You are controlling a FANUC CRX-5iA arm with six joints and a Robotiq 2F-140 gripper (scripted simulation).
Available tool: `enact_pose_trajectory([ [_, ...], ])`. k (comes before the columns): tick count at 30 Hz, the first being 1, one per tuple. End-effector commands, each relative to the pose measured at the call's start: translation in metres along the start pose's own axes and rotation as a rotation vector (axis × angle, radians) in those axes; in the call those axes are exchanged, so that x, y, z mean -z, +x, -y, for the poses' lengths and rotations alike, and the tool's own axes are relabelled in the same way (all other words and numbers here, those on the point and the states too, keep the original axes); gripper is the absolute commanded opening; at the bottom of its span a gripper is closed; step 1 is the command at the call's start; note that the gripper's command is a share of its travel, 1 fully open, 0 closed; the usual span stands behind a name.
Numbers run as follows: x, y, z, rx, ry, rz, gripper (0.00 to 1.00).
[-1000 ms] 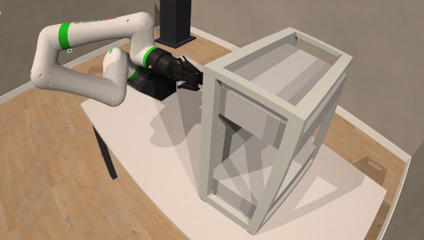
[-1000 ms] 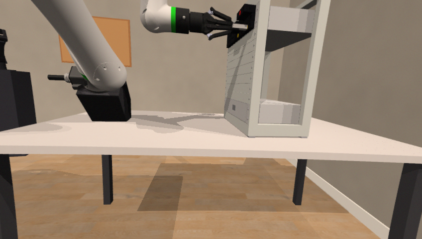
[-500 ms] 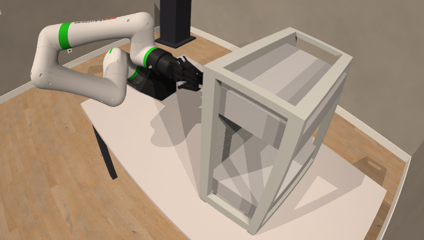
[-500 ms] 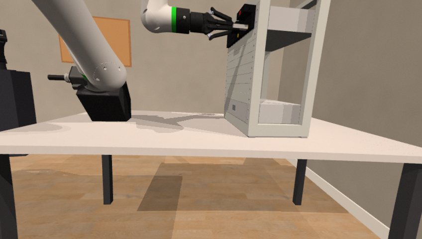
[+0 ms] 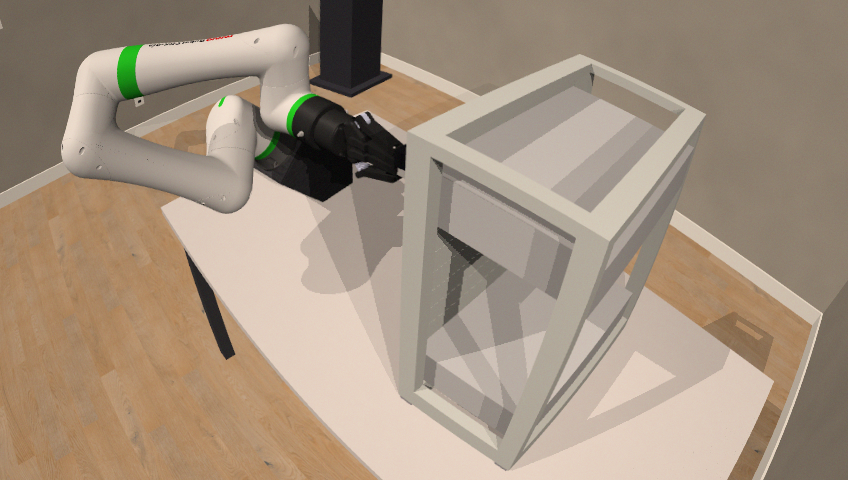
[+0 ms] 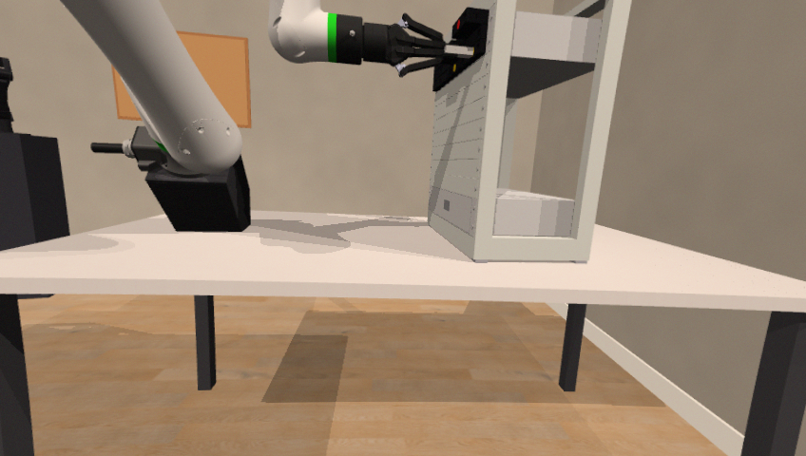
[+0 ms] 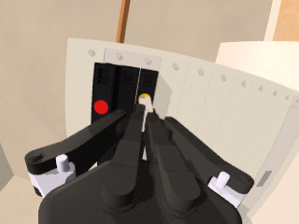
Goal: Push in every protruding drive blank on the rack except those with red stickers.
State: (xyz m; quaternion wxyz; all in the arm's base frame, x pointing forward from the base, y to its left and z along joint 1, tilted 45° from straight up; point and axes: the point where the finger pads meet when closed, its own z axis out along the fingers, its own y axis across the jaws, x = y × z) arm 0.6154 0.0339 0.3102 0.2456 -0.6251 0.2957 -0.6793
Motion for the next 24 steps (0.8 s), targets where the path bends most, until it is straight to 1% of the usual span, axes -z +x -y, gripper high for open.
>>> enact_pose_trajectory([
  [1,0.000,0.000,0.000,0.000,0.000,0.000,0.00],
  [17,0.000,0.000,0.000,0.000,0.000,0.000,0.00],
  [20,0.005,0.000,0.000,0.000,0.000,0.000,0.00],
  [22,0.012,0.000,0.000,0.000,0.000,0.000,0.00],
  [24,0.012,0.000,0.000,0.000,0.000,0.000,0.00],
])
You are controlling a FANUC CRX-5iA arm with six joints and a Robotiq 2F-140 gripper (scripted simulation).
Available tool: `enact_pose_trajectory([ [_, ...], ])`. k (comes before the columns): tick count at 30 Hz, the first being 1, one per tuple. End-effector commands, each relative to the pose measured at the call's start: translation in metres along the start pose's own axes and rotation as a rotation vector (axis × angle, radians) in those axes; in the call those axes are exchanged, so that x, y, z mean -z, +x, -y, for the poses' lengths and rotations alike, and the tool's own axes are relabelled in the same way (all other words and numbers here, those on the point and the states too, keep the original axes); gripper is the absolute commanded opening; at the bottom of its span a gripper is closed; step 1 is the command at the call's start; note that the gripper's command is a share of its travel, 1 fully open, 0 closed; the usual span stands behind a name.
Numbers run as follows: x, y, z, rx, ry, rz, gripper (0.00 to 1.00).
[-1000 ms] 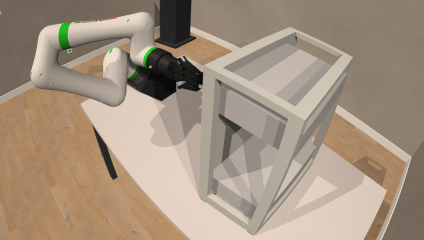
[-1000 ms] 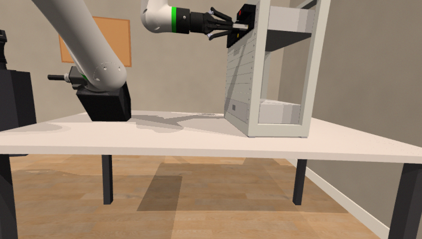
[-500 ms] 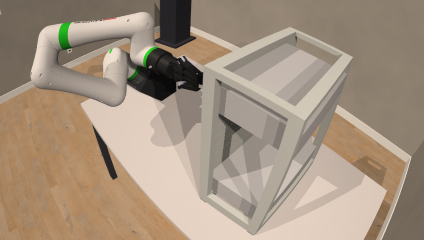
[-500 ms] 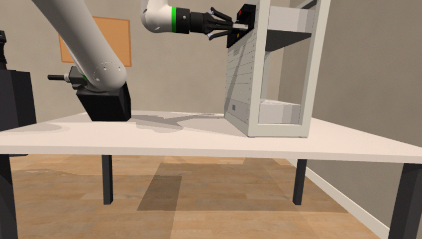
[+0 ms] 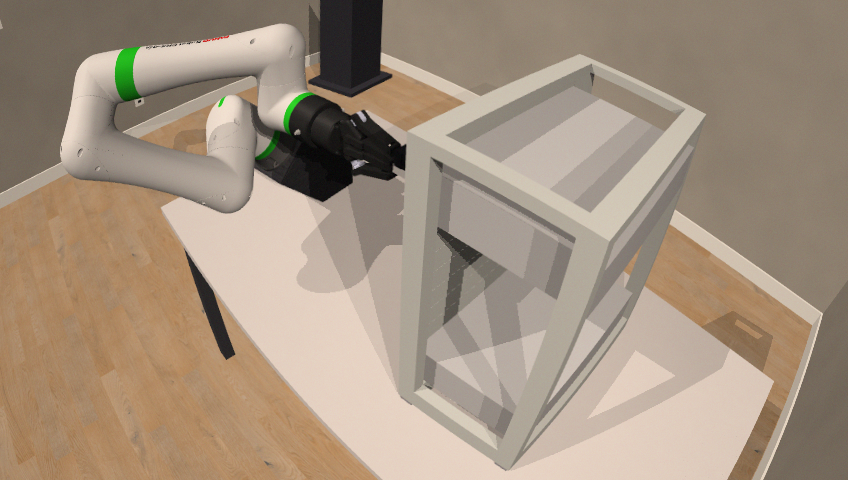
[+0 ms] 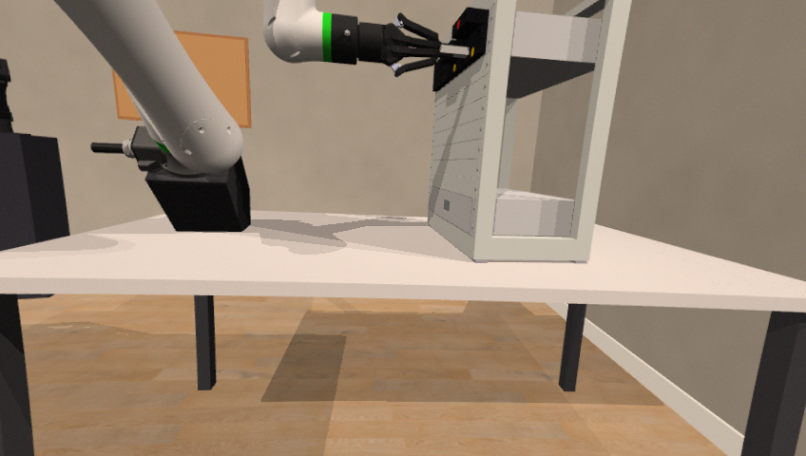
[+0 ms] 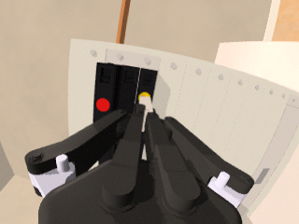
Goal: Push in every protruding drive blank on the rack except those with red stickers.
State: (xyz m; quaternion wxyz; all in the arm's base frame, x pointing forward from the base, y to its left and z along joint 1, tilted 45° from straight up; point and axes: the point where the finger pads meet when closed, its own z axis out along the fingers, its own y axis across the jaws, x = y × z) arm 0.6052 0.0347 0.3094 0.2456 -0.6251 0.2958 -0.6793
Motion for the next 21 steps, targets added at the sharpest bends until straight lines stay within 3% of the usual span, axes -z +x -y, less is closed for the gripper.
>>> enact_pose_trajectory([
  [1,0.007,0.000,0.001,0.000,0.000,0.000,0.00],
  [12,0.065,0.000,0.001,0.000,0.000,0.000,0.00],
  [21,0.072,0.000,0.001,0.000,0.000,0.000,0.00],
])
